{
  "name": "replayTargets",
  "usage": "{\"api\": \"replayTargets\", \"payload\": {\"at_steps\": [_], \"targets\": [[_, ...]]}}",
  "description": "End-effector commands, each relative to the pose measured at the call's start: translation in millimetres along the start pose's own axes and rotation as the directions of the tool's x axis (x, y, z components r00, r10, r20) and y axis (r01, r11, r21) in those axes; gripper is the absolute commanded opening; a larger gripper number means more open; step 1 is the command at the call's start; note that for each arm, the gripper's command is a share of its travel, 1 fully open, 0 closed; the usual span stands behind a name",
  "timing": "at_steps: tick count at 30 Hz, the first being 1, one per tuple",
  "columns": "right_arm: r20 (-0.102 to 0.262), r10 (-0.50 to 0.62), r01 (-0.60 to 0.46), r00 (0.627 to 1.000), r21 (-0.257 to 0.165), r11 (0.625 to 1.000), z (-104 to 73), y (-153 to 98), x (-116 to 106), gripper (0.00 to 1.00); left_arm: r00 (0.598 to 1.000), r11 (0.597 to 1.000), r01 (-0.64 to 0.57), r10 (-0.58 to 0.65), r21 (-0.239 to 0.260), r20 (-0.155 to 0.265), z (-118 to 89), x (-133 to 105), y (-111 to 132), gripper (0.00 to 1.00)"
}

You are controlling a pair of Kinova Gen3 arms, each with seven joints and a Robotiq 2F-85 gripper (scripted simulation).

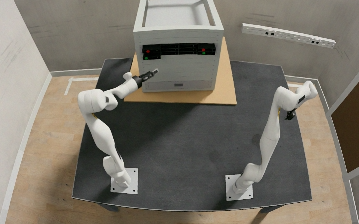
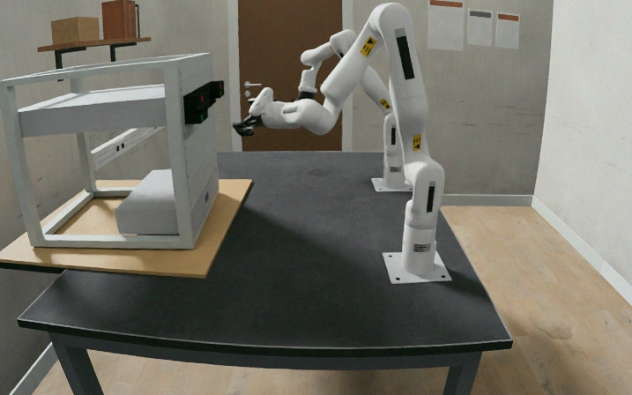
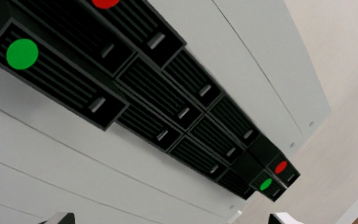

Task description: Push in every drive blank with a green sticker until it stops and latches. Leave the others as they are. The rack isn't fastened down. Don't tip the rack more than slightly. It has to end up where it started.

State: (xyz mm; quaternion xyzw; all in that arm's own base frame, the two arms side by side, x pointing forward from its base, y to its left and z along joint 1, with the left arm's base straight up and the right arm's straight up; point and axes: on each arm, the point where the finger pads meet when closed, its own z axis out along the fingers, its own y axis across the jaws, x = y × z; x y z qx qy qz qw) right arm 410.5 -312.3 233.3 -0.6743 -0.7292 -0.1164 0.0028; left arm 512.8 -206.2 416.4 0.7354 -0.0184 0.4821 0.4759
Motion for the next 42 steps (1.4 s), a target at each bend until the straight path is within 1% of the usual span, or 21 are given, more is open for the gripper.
{"api": "replayTargets", "payload": {"at_steps": [1, 10, 12, 13, 15, 23, 27, 29, 30, 32, 42], "targets": [[0.013, 0.005, -0.005, 1.000, 0.000, 1.000, -4.0, -15, -13, 1.000, 1.000, 1.000, -0.001, 0.001, -0.001, -0.001, 0, 1, 1, 1.000], [0.045, 0.021, -0.021, 0.999, 0.009, 1.000, -12.1, -61, -45, 1.000, 1.000, 1.000, -0.001, 0.001, -0.001, -0.001, 0, 1, 1, 1.000], [0.045, 0.021, -0.021, 0.999, 0.009, 1.000, -12.1, -61, -45, 1.000, 1.000, 1.000, -0.001, 0.001, -0.001, -0.001, 0, 1, 1, 1.000], [0.054, 0.025, -0.026, 0.998, 0.013, 1.000, -14.6, -76, -53, 1.000, 1.000, 1.000, -0.001, 0.001, -0.001, -0.001, 0, 1, 1, 1.000], [0.057, 0.027, -0.028, 0.998, 0.014, 1.000, -15.5, -81, -56, 1.000, 1.000, 1.000, -0.001, 0.001, -0.001, -0.001, 0, 1, 1, 1.000], [0.083, 0.040, -0.042, 0.996, 0.027, 0.999, -22.7, -127, -78, 1.000, 1.000, 1.000, -0.001, 0.001, -0.001, -0.001, 0, 1, 1, 1.000], [0.095, 0.046, -0.049, 0.994, 0.034, 0.998, -26.1, -150, -87, 1.000, 1.000, 1.000, -0.001, 0.001, -0.001, -0.001, 0, 1, 1, 1.000], [0.095, 0.046, -0.049, 0.994, 0.034, 0.998, -26.1, -150, -87, 1.000, 1.000, 1.000, -0.001, 0.001, -0.001, -0.001, 0, 1, 1, 1.000], [0.103, 0.050, -0.054, 0.993, 0.039, 0.998, -28.4, -166, -93, 1.000, 1.000, 1.000, -0.001, 0.001, -0.001, -0.001, 0, 1, 1, 1.000], [0.105, 0.051, -0.055, 0.993, 0.041, 0.998, -29.2, -172, -95, 1.000, 1.000, 1.000, -0.001, 0.001, -0.001, -0.001, 0, 1, 1, 1.000], [0.131, 0.064, -0.073, 0.989, 0.062, 0.995, -37.3, -233, -110, 1.000, 1.000, 1.000, -0.001, 0.001, -0.001, -0.001, 0, 1, 1, 1.000]]}}
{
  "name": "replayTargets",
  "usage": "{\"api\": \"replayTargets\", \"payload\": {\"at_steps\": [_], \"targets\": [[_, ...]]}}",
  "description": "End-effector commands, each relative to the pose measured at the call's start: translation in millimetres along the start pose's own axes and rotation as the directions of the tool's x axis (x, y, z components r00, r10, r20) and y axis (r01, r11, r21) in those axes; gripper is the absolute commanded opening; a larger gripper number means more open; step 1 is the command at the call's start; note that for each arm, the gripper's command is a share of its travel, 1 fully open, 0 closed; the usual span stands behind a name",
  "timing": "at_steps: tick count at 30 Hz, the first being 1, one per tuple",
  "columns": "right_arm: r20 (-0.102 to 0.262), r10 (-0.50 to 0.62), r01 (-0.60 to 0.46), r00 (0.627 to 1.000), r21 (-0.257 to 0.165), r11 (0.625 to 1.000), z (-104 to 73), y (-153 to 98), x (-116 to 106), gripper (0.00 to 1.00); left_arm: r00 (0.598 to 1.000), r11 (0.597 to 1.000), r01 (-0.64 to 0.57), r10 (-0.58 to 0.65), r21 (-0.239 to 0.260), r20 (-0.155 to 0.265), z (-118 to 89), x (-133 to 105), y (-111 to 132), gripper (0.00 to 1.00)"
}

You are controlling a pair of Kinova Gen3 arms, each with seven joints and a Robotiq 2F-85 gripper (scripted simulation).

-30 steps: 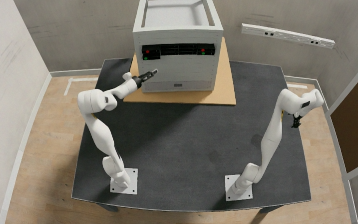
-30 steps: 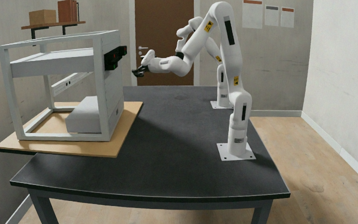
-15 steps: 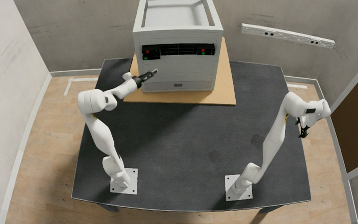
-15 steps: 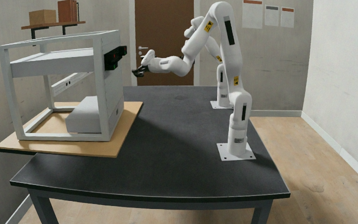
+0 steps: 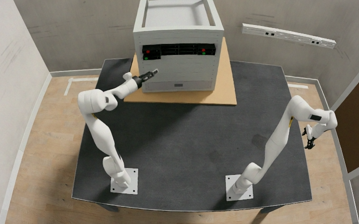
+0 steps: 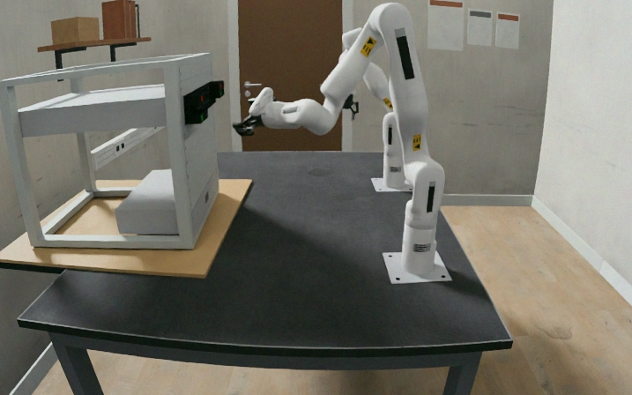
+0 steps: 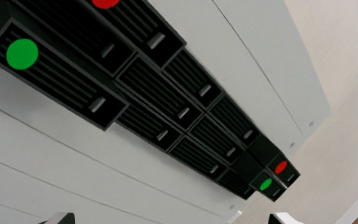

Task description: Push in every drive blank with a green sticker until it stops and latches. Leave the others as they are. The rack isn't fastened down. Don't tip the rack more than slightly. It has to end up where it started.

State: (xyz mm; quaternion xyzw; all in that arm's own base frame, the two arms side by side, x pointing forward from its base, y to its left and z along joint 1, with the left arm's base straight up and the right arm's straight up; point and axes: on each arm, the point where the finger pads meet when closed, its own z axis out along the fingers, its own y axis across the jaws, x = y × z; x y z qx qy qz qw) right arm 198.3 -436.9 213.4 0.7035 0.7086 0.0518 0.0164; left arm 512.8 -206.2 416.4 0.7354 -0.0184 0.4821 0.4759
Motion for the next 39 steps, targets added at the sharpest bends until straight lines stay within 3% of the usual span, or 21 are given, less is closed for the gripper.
{"api": "replayTargets", "payload": {"at_steps": [1, 4, 5, 19, 21, 30, 39], "targets": [[0.009, 0.004, -0.004, 1.000, 0.006, 1.000, -1.5, -19, -6, 1.000, 1.000, 1.000, -0.001, 0.001, -0.001, -0.001, 0, 1, 1, 1.000], [0.011, 0.005, -0.005, 1.000, 0.008, 1.000, -1.7, -25, -7, 1.000, 1.000, 1.000, -0.001, 0.001, -0.001, -0.001, 0, 1, 1, 1.000], [0.016, 0.008, -0.008, 1.000, 0.014, 1.000, -2.2, -39, -10, 1.000, 1.000, 1.000, -0.001, 0.001, -0.001, -0.001, 0, 1, 1, 1.000], [0.039, 0.023, -0.025, 0.999, 0.051, 0.998, -5.0, -123, -19, 1.000, 1.000, 1.000, -0.001, 0.001, -0.001, -0.001, 0, 1, 1, 1.000], [0.039, 0.023, -0.025, 0.999, 0.051, 0.998, -5.0, -123, -19, 1.000, 1.000, 1.000, -0.001, 0.001, -0.001, -0.001, 0, 1, 1, 1.000], [0.050, 0.032, -0.036, 0.998, 0.079, 0.996, -6.9, -182, -16, 1.000, 1.000, 1.000, -0.001, 0.001, -0.001, -0.001, 0, 1, 1, 1.000], [0.053, 0.036, -0.040, 0.998, 0.091, 0.995, -7.6, -206, -13, 1.000, 1.000, 1.000, -0.001, 0.001, -0.001, -0.001, 0, 1, 1, 1.000]]}}
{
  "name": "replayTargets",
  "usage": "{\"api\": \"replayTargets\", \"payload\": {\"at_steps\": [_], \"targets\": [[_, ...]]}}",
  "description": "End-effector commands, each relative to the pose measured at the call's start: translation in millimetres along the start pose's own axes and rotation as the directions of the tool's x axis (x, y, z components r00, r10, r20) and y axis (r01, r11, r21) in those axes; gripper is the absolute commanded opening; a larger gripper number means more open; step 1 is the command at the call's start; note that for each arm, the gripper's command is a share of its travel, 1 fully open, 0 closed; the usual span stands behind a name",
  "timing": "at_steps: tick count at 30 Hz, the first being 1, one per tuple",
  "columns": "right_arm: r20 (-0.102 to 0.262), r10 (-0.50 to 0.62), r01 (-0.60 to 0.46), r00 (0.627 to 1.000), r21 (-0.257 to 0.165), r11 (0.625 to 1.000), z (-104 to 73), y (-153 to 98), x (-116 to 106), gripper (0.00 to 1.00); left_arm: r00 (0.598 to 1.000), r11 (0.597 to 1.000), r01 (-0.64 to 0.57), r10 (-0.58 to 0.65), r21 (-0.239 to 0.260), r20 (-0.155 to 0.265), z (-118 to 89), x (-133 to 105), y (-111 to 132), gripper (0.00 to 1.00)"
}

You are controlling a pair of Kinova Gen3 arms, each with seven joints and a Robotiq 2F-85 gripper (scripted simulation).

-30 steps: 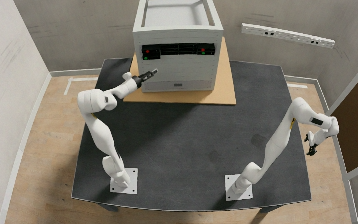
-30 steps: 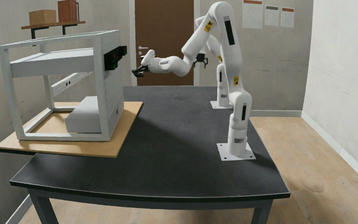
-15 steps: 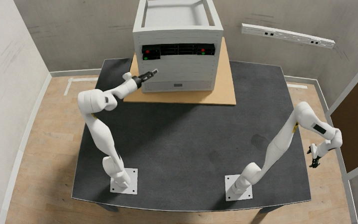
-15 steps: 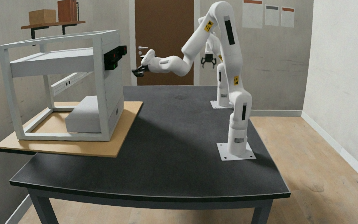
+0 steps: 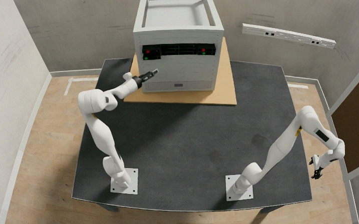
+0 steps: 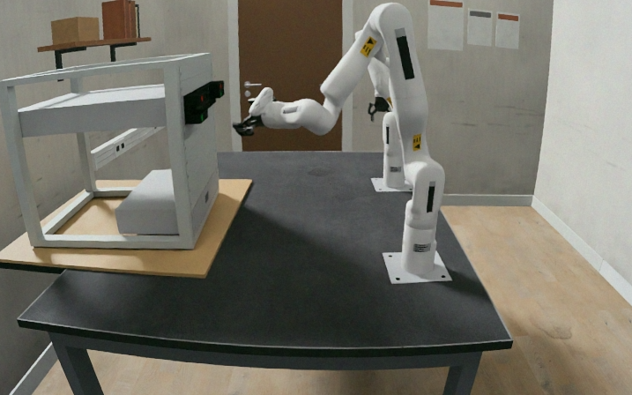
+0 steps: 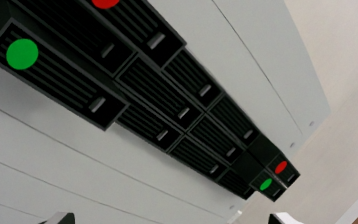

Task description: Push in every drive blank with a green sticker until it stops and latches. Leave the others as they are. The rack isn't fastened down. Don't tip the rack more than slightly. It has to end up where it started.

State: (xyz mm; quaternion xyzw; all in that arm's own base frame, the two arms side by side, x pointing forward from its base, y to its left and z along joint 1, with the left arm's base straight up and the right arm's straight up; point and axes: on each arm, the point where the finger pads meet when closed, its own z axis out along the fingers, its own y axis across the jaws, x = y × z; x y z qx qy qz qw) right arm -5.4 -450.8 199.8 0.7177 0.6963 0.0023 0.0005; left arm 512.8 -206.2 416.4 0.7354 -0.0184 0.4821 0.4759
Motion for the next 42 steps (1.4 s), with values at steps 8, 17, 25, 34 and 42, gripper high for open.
{"api": "replayTargets", "payload": {"at_steps": [8, 17, 25, 34, 42], "targets": [[0.003, 0.001, -0.001, 1.000, 0.004, 1.000, -0.3, -8.8, 0.7, 1.000, 1.000, 1.000, -0.001, 0.001, -0.001, -0.001, 0.0, 0.6, 0.6, 1.000], [0.003, 0.001, -0.001, 1.000, 0.004, 1.000, -0.3, -8.8, 0.7, 1.000, 1.000, 1.000, -0.001, 0.001, -0.001, -0.001, 0.0, 0.6, 0.6, 1.000], [0.003, 0.001, -0.001, 1.000, 0.004, 1.000, -0.3, -8.8, 0.7, 1.000, 1.000, 1.000, -0.001, 0.001, -0.001, -0.001, 0.0, 0.6, 0.6, 1.000], [0.003, 0.001, -0.001, 1.000, 0.004, 1.000, -0.3, -8.8, 0.7, 1.000, 1.000, 1.000, -0.001, 0.001, -0.001, -0.001, 0.0, 0.6, 0.6, 1.000], [0.003, 0.001, -0.001, 1.000, 0.004, 1.000, -0.3, -8.8, 0.7, 1.000, 1.000, 1.000, -0.001, 0.001, -0.001, -0.001, 0.0, 0.6, 0.6, 1.000]]}}
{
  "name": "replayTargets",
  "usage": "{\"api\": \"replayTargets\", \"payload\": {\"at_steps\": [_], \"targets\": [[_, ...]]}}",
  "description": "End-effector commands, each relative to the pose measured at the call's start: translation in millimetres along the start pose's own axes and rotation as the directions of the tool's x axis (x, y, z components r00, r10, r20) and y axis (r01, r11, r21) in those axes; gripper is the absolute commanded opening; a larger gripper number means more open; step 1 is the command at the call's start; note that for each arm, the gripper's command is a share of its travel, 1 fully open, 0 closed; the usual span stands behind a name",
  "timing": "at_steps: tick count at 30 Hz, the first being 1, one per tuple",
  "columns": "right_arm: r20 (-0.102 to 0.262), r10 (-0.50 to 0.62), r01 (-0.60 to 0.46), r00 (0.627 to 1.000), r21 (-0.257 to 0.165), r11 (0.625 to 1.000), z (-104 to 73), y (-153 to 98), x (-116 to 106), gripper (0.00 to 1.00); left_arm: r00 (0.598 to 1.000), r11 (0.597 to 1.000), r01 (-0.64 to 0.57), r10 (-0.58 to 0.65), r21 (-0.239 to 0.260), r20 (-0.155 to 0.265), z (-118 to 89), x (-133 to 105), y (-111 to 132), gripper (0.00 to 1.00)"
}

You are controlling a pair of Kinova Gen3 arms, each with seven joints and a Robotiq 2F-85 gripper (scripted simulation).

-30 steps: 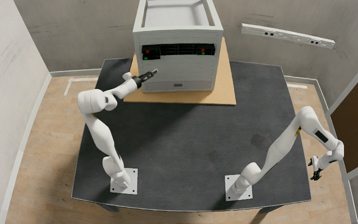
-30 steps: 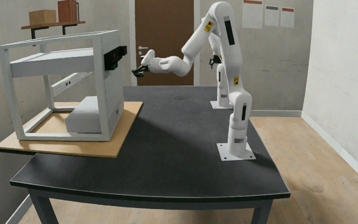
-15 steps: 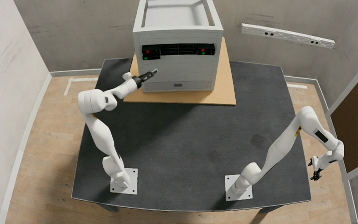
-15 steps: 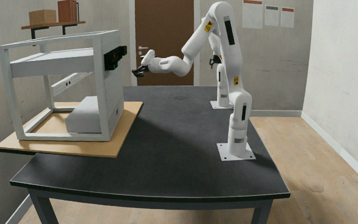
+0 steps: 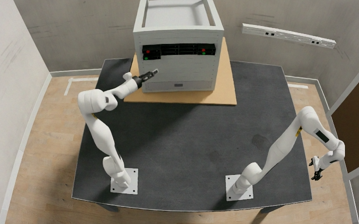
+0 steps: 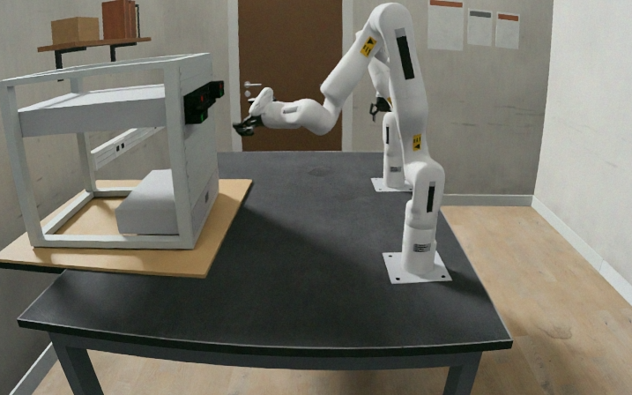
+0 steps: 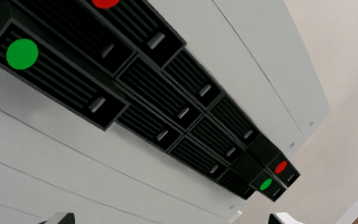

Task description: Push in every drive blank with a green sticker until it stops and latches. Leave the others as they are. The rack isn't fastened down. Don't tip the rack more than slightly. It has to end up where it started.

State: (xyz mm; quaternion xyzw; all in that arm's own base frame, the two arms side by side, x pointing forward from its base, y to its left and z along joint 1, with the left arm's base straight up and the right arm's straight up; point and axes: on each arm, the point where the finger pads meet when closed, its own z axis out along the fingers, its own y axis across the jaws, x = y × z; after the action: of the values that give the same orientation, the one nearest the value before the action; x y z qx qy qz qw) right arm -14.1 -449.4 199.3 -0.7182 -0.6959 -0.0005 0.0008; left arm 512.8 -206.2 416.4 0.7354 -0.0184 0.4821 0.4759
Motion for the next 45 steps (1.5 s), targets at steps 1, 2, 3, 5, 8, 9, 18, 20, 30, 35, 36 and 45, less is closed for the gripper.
{"api": "replayTargets", "payload": {"at_steps": [1, 2, 3, 5, 8, 9, 18, 20, 30, 35, 36, 45], "targets": [[0.002, 0.000, 0.000, 1.000, 0.000, 1.000, -0.7, 0, 0, 1.000, 1.000, 1.000, -0.001, 0.001, -0.001, -0.001, 0, 1, 1, 1.000], [0.002, 0.000, 0.000, 1.000, 0.000, 1.000, -0.7, 0, 0, 1.000, 1.000, 1.000, -0.001, 0.001, -0.001, -0.001, 0, 1, 1, 1.000], [0.002, 0.000, 0.000, 1.000, 0.000, 1.000, -0.7, 0, 0, 1.000, 1.000, 1.000, -0.001, 0.001, -0.001, -0.001, 0, 1, 1, 1.000], [0.002, 0.000, 0.000, 1.000, 0.000, 1.000, -0.7, 0, 0, 1.000, 1.000, 1.000, -0.001, 0.001, -0.001, -0.001, 0, 1, 1, 1.000], [0.002, 0.000, 0.000, 1.000, 0.000, 1.000, -0.7, 0, 0, 1.000, 1.000, 1.000, -0.001, 0.001, -0.001, -0.001, 0, 1, 1, 1.000], [0.002, 0.000, 0.000, 1.000, 0.000, 1.000, -0.7, 0, 0, 1.000, 1.000, 1.000, -0.002, 0.002, -0.001, -0.001, 0, 1, 1, 1.000], [0.002, 0.000, 0.000, 1.000, 0.000, 1.000, -0.7, 0, 0, 1.000, 1.000, 1.000, -0.013, 0.013, 0.004, 0.009, 1, -2, 2, 1.000], [0.002, 0.000, 0.000, 1.000, 0.000, 1.000, -0.7, 0, 0, 1.000, 1.000, 1.000, -0.019, 0.019, 0.006, 0.014, 2, -3, 3, 1.000], [0.002, 0.000, 0.000, 1.000, 0.000, 1.000, -0.7, 0, 0, 1.000, 0.997, 0.998, -0.063, 0.062, 0.022, 0.049, 6, -11, 7, 1.000], [0.002, 0.000, 0.000, 1.000, 0.000, 1.000, -0.7, 0, 0, 1.000, 0.991, 0.993, -0.111, 0.107, 0.037, 0.083, 10, -19, 12, 1.000], [0.002, 0.000, 0.000, 1.000, 0.000, 1.000, -0.7, 0, 0, 1.000, 0.989, 0.992, -0.123, 0.119, 0.040, 0.091, 11, -20, 13, 1.000], [0.002, 0.000, 0.000, 1.000, 0.000, 1.000, -0.7, 0, 0, 1.000, 0.963, 0.970, -0.232, 0.219, 0.068, 0.157, 17, -34, 21, 1.000]]}}
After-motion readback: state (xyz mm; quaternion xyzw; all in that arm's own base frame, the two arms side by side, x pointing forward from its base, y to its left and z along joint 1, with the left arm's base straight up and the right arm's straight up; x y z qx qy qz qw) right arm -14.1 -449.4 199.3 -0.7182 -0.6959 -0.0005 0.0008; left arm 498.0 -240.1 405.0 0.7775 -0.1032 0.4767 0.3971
